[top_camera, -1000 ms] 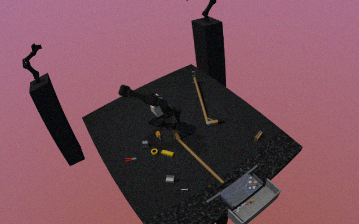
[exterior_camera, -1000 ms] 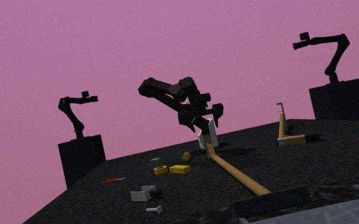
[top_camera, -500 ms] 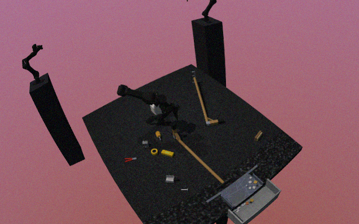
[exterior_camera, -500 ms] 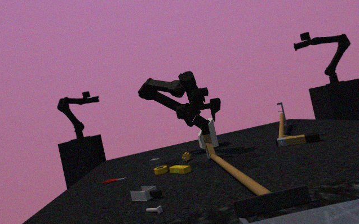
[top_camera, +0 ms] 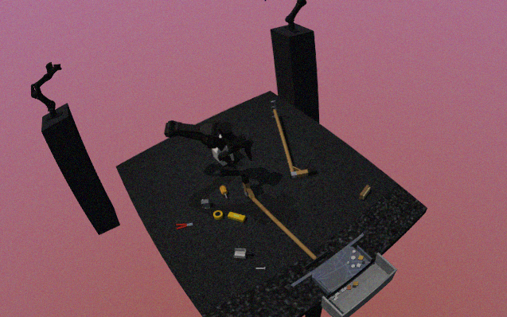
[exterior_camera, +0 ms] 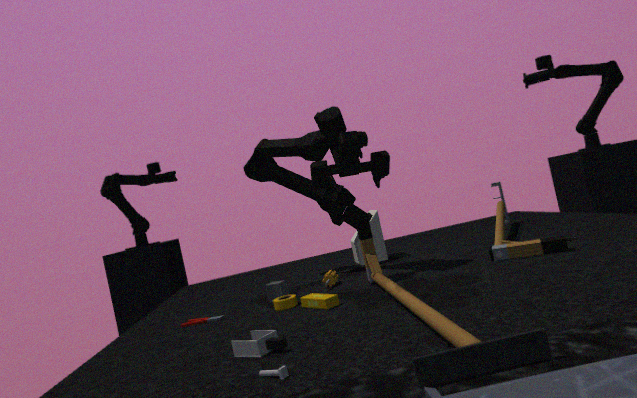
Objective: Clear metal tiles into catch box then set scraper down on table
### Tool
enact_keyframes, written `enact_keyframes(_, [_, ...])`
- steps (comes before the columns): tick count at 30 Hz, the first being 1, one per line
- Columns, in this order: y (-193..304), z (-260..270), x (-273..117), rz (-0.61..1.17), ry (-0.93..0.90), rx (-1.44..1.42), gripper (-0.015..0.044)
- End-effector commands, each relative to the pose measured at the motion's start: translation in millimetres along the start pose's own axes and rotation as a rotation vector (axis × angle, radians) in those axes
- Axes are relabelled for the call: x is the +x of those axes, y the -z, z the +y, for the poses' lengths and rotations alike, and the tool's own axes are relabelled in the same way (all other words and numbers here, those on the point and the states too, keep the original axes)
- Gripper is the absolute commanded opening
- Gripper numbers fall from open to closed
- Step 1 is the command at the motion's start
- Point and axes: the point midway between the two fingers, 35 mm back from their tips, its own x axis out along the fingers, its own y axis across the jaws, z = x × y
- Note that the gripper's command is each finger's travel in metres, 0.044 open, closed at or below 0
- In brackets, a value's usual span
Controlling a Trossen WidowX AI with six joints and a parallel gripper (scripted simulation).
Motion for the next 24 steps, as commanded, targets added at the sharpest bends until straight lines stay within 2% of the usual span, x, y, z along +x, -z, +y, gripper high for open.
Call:
enact_keyframes(1, [-16,-2,-12,-0.052,0.008,0.001,0.0440])
enact_keyframes(24, [-78,0,-92,-0.318,0.001,-0.003,0.0440])
